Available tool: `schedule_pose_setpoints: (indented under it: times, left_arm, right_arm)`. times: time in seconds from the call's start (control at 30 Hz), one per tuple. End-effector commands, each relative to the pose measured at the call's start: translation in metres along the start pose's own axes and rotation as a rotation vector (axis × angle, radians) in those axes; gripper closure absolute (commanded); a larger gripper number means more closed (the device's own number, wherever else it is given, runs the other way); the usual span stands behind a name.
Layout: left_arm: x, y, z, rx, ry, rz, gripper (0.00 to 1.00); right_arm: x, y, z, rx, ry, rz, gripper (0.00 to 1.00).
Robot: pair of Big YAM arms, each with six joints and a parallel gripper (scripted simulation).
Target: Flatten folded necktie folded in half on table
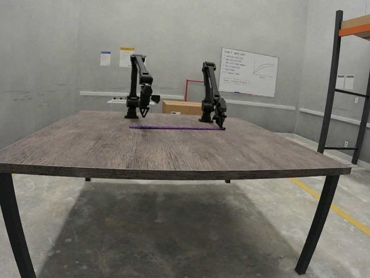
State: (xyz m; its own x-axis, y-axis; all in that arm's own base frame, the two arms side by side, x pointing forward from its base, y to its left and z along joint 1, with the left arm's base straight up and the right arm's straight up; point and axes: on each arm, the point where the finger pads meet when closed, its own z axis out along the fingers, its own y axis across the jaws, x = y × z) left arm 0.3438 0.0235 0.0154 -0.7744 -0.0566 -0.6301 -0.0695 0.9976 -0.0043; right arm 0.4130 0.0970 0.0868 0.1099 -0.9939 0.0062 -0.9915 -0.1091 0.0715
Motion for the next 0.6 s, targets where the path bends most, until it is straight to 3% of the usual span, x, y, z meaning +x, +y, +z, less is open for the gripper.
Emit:
schedule_pose_setpoints:
  times: [0.0, 0.57]
  left_arm:
    - [-0.007, -0.001, 0.002, -0.002, -0.016, 0.004, 0.96]
    - [-0.016, -0.001, -0.009, -0.002, -0.016, 0.004, 0.96]
  right_arm:
    - [0.005, -0.021, -0.030, 0.072, -0.006, 0.003, 0.00]
    - [0.005, -0.021, -0.030, 0.072, -0.006, 0.003, 0.00]
